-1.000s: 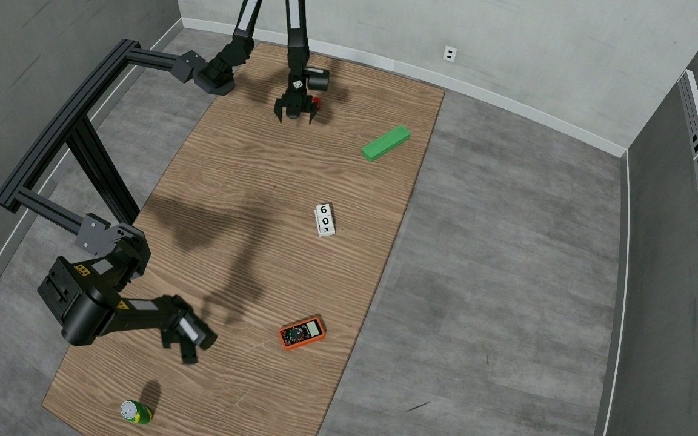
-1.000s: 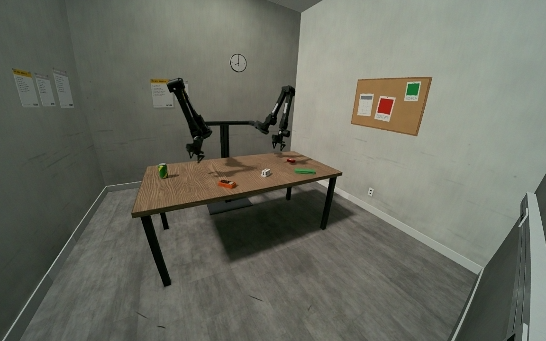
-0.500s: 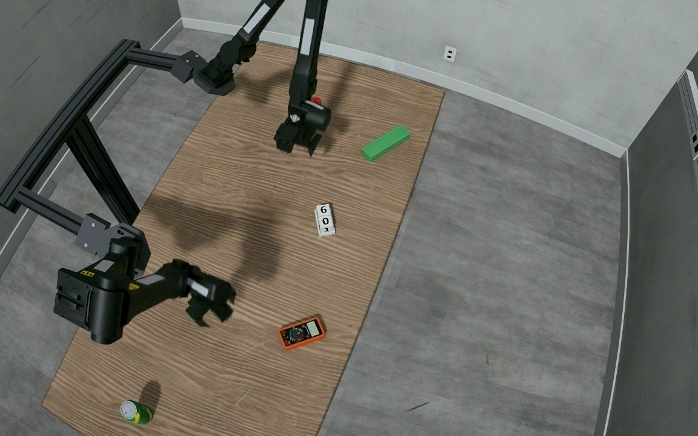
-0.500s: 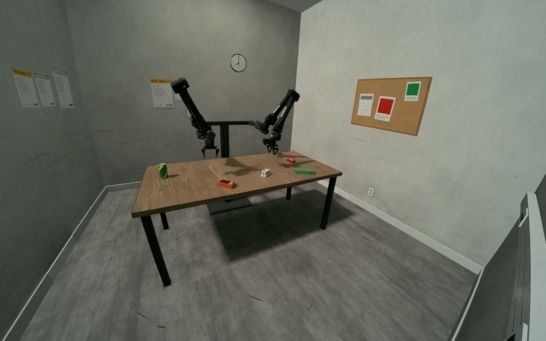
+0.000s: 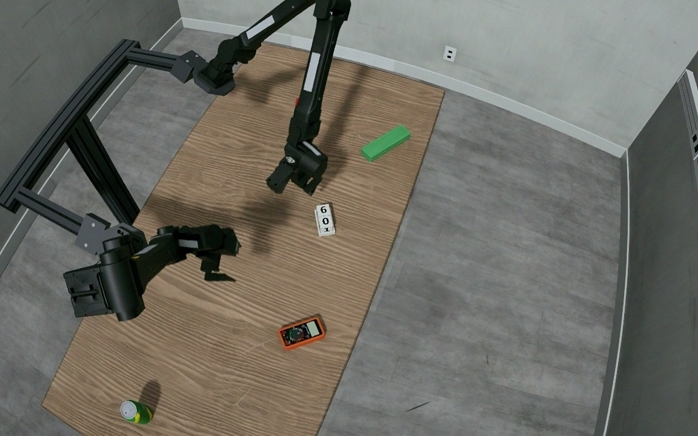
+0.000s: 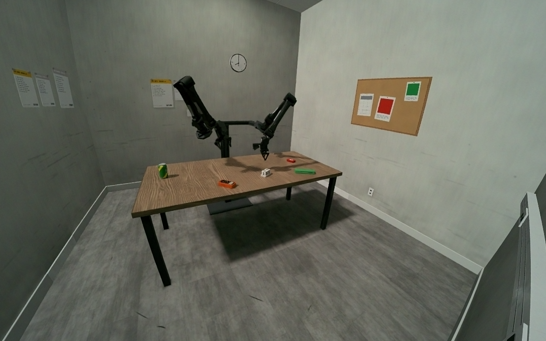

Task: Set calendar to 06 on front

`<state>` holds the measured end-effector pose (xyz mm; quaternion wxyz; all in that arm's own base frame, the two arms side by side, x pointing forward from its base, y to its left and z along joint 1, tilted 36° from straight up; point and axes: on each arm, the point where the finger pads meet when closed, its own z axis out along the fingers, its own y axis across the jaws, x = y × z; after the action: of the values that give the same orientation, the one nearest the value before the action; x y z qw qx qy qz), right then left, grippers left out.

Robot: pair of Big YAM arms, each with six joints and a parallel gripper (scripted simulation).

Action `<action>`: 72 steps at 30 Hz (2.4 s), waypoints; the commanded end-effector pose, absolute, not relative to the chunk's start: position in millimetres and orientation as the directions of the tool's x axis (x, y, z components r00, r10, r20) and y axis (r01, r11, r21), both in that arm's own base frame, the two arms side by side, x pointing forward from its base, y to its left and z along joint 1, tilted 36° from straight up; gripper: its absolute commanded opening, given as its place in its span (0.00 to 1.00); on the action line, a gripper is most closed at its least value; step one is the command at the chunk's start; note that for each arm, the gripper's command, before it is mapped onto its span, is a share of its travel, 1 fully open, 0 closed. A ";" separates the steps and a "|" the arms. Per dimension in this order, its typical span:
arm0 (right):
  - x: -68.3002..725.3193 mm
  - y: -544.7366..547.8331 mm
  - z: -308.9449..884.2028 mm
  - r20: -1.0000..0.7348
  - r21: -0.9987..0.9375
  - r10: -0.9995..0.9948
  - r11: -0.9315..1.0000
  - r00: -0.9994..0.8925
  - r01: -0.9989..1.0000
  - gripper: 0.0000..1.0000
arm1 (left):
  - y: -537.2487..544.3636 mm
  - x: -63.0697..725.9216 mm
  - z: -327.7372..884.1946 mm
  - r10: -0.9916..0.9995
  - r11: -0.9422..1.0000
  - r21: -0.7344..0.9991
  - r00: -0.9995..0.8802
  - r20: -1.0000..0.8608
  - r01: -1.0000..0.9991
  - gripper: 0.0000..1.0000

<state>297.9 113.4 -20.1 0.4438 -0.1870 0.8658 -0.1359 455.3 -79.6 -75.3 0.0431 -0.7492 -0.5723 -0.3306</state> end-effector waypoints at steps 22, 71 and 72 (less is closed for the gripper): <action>200.1 242.3 -2.5 -0.671 -0.589 -0.741 0.509 0.028 -0.628 1.00 | -170.5 518.8 -106.1 0.649 -0.565 0.156 0.319 0.690 0.810 1.00; 267.5 305.6 -44.5 -0.674 -0.583 -0.737 0.491 0.048 -0.647 1.00 | -56.8 561.2 -101.6 0.798 0.441 0.582 -0.595 0.094 0.683 0.64; 265.6 302.2 -47.9 -0.663 -0.585 -0.748 0.482 0.042 -0.653 1.00 | -56.3 561.6 -103.0 0.798 0.441 0.582 -0.595 0.094 0.683 0.64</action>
<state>264.7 297.5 -53.2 0.5052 -0.5067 0.6969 -0.0484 556.3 -64.5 -93.7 -0.0974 -0.4498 -0.8372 -0.2956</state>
